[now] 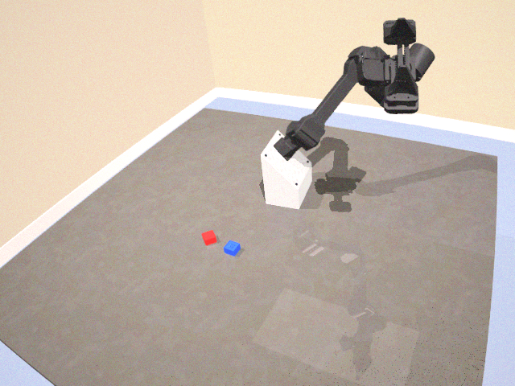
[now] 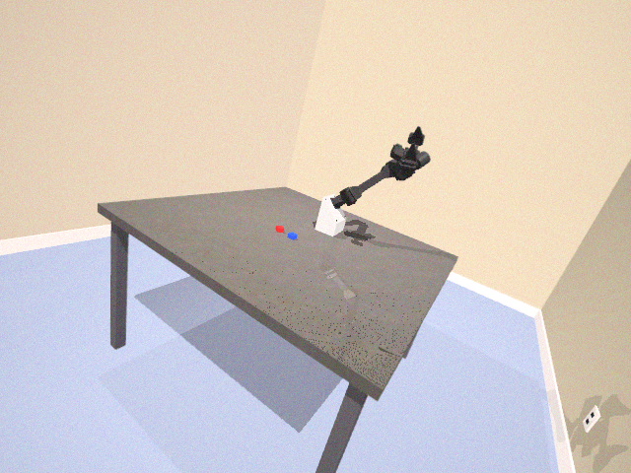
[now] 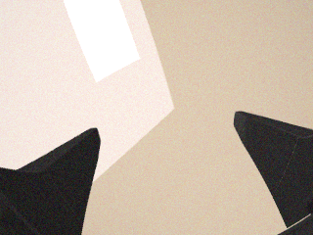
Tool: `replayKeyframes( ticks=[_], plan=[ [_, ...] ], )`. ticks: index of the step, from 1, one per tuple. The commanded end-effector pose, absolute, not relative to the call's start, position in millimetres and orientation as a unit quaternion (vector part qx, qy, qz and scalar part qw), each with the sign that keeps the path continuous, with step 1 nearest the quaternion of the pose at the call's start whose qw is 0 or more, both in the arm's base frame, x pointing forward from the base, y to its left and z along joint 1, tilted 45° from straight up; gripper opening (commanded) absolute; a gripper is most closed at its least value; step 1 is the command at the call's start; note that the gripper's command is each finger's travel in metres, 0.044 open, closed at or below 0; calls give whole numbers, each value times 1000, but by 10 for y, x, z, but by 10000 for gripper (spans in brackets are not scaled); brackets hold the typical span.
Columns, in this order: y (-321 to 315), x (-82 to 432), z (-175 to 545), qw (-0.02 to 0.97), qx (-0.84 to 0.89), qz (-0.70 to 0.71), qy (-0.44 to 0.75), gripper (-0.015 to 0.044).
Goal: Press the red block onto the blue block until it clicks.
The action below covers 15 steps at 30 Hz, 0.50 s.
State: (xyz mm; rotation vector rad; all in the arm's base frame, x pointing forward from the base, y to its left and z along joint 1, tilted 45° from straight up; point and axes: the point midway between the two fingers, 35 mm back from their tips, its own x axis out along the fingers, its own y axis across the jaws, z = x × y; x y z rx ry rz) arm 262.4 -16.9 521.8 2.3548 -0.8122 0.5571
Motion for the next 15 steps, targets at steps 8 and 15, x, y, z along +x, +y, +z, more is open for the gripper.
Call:
replayKeyframes(
  ticks=[8,15],
  plan=[
    [-90,4085,3935,635,757,-32,-148,440],
    [-284,4583,2838,758,635,-151,15,440]
  ],
)
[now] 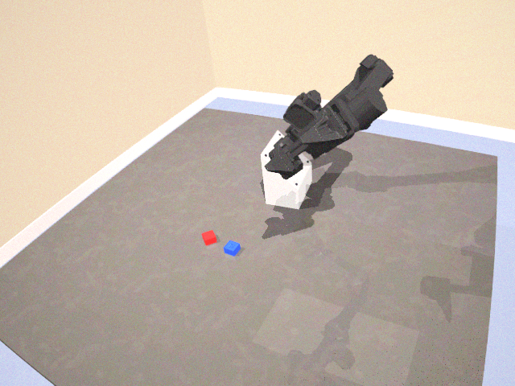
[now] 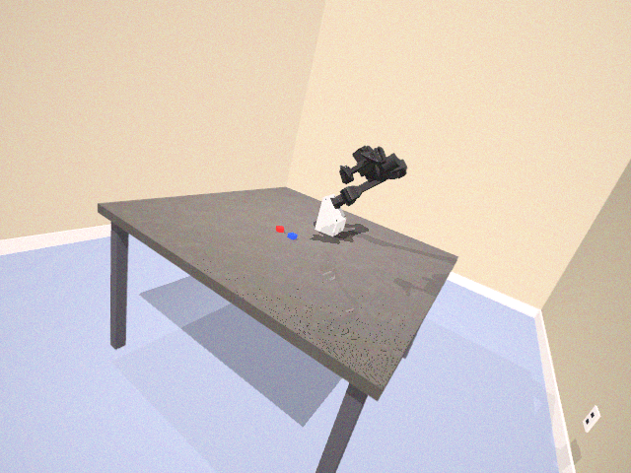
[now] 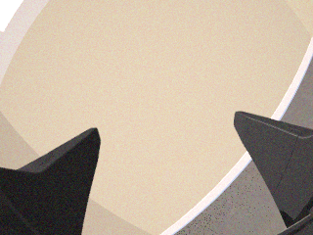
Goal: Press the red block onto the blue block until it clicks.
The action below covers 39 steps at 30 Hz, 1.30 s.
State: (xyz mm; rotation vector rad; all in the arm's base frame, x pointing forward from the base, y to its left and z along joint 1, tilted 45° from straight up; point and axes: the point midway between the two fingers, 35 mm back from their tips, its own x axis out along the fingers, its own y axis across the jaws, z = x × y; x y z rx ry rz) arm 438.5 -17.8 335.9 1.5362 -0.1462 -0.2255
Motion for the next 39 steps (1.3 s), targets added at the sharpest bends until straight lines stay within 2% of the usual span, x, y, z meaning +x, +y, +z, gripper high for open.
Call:
replayKeyframes(
  ticks=[1,7,12,18,24,30,39],
  plan=[
    [-317,4621,2679,768,618,-163,40,440],
    [-521,4698,1725,801,521,-213,203,440],
    [-634,4568,911,787,456,-220,352,440],
    [-688,4203,64,729,410,-186,516,440],
    [-599,3590,-667,620,408,-91,664,440],
    [-450,3091,-1028,512,457,17,727,440],
    [-370,3082,-1122,508,459,20,728,440]
  ],
)
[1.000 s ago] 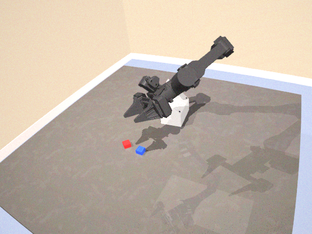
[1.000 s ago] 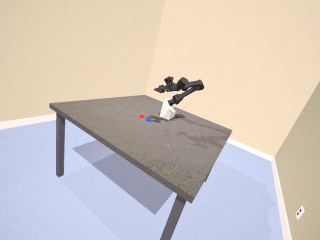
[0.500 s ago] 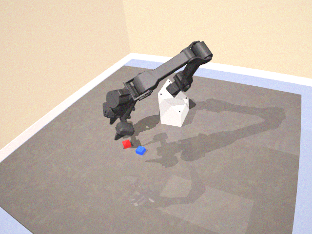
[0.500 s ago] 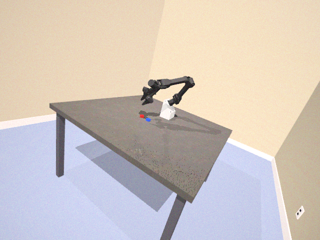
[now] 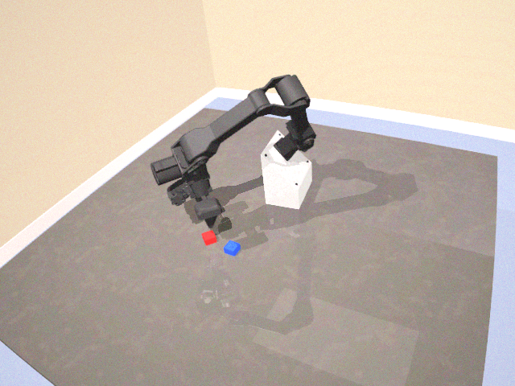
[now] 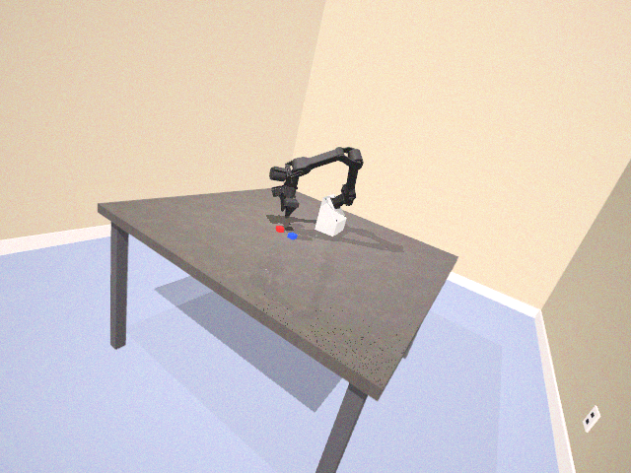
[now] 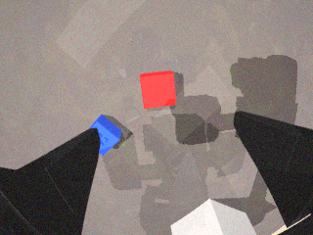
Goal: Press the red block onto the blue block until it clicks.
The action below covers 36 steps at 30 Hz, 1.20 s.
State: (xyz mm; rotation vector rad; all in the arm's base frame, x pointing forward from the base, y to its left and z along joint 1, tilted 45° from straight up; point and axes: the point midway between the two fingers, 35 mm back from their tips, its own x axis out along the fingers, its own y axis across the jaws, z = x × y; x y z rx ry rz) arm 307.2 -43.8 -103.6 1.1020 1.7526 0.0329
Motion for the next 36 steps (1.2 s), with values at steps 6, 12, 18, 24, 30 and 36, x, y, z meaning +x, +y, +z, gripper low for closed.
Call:
replayKeyframes(
  ticks=[6,12,18,24,30,36],
  plan=[
    [-206,3075,-1297,508,460,21,728,440],
    [-112,3074,-1417,508,460,21,728,440],
    [-110,3074,-1419,508,460,21,728,440],
    [-50,3075,-1479,508,460,21,728,440],
    [19,3073,-1546,508,460,22,728,440],
    [86,3069,-1610,507,460,22,728,440]
  ],
)
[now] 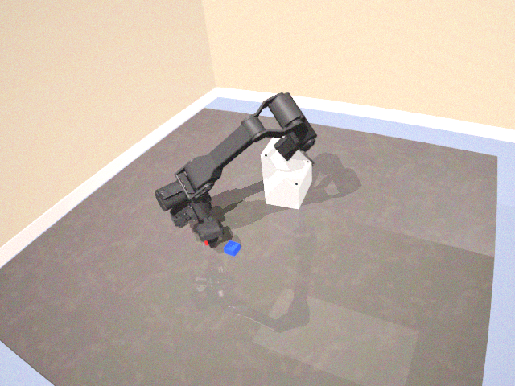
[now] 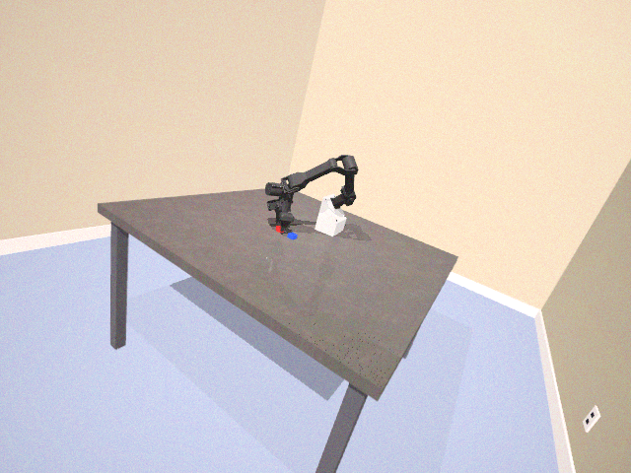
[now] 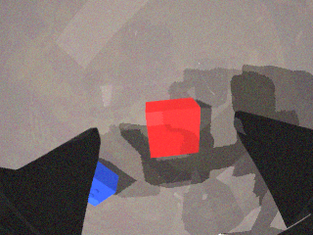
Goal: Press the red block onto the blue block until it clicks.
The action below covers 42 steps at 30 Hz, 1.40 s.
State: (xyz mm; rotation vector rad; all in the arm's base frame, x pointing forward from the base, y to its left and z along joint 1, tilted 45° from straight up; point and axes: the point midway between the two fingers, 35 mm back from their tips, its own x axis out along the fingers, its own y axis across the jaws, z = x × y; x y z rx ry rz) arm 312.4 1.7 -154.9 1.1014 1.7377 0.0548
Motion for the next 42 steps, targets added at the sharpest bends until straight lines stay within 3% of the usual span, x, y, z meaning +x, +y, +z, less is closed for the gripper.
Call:
replayKeyframes(
  ticks=[1,4,16,25,28,42],
  plan=[
    [92,3068,-1615,507,460,22,728,440],
    [94,3068,-1617,507,461,22,728,440],
    [94,3068,-1617,507,461,22,728,125],
    [94,3068,-1617,507,461,22,728,65],
    [74,3077,-1597,508,460,22,728,0],
    [-348,3206,-1142,510,459,19,728,0]
  ],
)
